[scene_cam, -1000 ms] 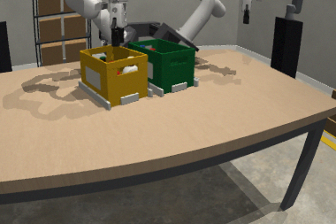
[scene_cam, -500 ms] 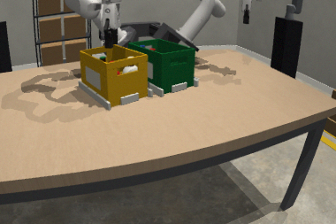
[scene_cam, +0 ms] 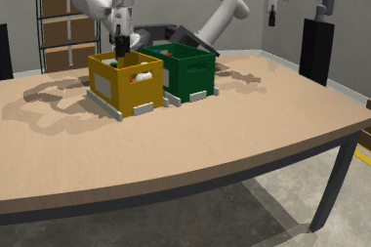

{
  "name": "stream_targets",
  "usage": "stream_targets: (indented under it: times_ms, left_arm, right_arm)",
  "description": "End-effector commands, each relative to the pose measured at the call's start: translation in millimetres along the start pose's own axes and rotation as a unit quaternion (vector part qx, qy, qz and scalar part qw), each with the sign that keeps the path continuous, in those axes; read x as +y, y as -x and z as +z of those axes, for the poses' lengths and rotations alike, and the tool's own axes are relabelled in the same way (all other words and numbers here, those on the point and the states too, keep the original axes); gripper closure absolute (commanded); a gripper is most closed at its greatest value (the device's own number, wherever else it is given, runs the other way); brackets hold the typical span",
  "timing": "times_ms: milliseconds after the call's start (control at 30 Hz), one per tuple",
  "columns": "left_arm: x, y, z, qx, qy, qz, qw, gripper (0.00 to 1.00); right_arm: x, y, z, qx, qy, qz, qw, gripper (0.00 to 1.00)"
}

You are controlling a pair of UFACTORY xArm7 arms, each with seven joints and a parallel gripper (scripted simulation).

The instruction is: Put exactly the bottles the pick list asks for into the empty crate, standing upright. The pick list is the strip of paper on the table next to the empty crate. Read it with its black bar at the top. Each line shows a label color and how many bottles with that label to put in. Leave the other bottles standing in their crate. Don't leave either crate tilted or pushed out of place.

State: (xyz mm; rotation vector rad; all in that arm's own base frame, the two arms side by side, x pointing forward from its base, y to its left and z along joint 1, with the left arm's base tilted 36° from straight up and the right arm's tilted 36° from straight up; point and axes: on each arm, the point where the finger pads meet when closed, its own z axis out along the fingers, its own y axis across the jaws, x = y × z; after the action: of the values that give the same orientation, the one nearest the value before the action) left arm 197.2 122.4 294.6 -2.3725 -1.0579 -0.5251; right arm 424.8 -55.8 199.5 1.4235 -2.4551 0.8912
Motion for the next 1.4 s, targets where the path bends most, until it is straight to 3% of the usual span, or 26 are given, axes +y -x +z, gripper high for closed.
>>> stream_targets:
  times_ms: [0,1367]
  left_arm:
    - [0,-1,-1,0.001,0.001,0.000,1.000,0.00]
    - [0,-1,-1,0.001,0.001,0.000,1.000,0.00]
  right_arm:
    - [-1,1,4,-0.001,-0.001,0.000,1.000,0.35]
    - [-1,1,53,-0.001,-0.001,0.000,1.000,0.35]
